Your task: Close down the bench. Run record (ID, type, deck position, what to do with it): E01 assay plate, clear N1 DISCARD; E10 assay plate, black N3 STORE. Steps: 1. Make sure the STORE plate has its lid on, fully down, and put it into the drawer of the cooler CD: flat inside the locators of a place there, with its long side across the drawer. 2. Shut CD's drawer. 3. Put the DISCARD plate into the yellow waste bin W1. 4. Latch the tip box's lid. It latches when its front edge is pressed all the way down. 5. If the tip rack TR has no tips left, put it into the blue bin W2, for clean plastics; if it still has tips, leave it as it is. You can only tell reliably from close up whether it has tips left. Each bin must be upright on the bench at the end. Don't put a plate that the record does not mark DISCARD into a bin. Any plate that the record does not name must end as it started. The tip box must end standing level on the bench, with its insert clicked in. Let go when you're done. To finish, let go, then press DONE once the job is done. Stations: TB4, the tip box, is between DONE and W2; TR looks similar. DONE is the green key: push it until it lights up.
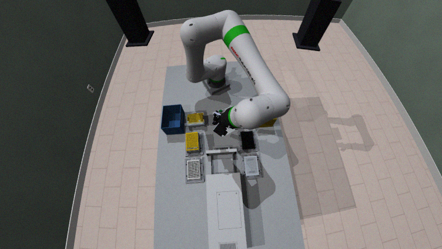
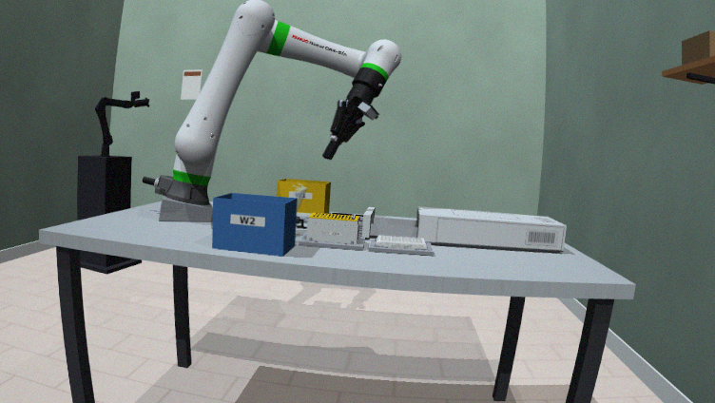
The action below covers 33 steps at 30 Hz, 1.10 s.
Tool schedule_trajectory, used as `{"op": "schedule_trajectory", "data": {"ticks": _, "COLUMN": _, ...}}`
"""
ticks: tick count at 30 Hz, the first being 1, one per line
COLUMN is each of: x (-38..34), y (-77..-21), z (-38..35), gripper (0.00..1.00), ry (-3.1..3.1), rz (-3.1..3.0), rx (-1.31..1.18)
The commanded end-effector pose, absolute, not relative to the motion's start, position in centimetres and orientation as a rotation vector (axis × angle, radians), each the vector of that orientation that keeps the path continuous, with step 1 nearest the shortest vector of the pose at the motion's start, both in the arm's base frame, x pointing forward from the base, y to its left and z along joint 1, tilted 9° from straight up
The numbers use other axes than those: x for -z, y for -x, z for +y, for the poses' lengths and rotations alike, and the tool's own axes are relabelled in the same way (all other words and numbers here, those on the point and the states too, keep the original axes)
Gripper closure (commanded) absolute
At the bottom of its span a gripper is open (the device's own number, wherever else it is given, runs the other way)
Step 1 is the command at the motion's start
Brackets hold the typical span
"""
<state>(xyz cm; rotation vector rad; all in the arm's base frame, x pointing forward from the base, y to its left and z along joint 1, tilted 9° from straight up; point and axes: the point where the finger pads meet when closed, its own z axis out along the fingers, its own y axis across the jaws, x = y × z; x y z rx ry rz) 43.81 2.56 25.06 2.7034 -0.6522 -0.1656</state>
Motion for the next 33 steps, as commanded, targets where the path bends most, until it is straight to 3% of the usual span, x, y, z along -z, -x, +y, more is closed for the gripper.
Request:
{"op": "schedule_trajectory", "data": {"ticks": 1, "x": -25.1, "y": -43.4, "z": 2.7, "gripper": 0.9, "ry": -2.807, "rz": -0.544, "rx": 0.153}}
{"op": "schedule_trajectory", "data": {"ticks": 24, "x": -26.5, "y": -42.6, "z": 4.3, "gripper": 0.9, "ry": -3.205, "rz": 0.222, "rx": -0.217}}
{"op": "schedule_trajectory", "data": {"ticks": 33, "x": -26.5, "y": -42.6, "z": 4.3, "gripper": 0.9, "ry": -3.205, "rz": 0.222, "rx": -0.217}}
